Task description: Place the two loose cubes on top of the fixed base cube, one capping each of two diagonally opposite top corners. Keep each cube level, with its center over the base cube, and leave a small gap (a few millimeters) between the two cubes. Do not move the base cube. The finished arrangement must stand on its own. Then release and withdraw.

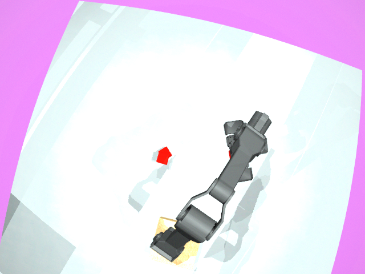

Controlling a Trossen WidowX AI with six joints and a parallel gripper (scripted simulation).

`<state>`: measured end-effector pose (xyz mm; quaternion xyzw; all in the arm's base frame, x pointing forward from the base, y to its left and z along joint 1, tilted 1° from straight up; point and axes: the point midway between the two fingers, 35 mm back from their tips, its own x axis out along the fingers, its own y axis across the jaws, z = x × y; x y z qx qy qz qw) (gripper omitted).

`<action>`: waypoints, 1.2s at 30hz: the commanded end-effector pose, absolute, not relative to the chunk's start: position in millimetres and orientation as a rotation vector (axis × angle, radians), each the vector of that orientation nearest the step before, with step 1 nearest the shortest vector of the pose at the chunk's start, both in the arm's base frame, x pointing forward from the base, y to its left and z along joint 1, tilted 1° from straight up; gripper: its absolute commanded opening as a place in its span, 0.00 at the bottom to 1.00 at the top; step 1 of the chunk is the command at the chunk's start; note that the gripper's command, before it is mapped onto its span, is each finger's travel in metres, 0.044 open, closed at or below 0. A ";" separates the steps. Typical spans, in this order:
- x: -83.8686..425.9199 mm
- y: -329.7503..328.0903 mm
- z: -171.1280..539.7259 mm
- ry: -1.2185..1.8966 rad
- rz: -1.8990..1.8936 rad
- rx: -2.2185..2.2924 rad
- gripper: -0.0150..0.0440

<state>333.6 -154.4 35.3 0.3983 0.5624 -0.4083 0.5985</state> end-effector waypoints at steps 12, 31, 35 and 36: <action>333.1 -152.4 63.9 1.304 -0.942 0.933 0.43; 326.6 -148.3 96.3 1.319 -0.943 0.941 0.43; 326.0 -147.4 98.8 1.322 -0.942 0.939 0.43; 326.2 -145.8 98.7 1.325 -0.936 0.933 0.43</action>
